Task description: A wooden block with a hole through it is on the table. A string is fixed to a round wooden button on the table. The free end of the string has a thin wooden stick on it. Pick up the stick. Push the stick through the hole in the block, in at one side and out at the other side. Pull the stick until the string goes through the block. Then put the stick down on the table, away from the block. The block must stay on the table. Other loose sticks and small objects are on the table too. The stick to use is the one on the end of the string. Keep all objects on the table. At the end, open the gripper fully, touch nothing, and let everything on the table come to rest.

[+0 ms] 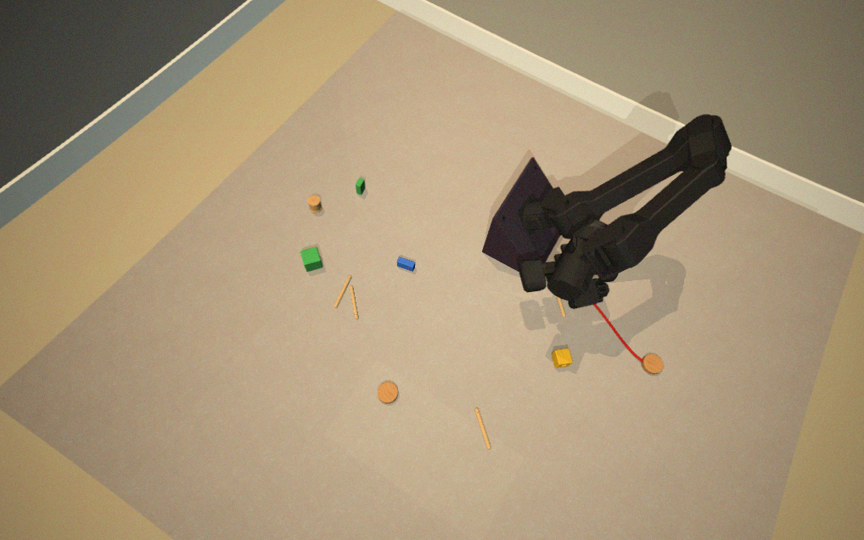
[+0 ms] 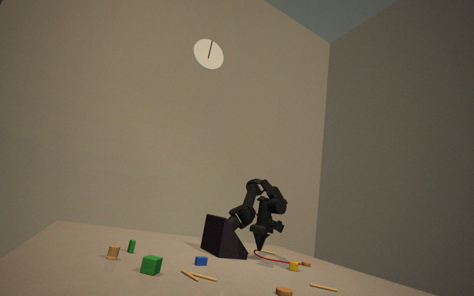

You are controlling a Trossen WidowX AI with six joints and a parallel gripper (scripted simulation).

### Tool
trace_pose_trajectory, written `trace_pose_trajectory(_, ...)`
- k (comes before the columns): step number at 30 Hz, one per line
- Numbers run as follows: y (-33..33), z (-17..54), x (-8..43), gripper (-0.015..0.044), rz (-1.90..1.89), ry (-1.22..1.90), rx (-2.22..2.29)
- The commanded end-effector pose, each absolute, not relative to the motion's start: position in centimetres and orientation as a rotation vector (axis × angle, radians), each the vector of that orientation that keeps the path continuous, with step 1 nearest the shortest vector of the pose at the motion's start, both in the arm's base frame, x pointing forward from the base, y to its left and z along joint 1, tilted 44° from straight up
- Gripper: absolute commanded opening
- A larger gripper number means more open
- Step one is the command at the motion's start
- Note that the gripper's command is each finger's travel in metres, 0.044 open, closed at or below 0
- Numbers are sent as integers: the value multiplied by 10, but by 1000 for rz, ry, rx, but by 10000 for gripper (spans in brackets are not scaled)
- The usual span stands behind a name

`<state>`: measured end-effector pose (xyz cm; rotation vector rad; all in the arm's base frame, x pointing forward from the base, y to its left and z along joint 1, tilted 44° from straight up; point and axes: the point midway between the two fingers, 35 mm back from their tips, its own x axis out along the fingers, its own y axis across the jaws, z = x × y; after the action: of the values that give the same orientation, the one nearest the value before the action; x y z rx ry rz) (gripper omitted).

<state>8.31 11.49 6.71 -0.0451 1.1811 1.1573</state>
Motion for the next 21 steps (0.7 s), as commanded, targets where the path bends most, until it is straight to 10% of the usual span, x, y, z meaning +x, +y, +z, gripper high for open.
trace_pose_trajectory(1,118,63,86,0,1161,1186,-38)
trace_pose_trajectory(21,129,45,101,0,1163,1184,-35)
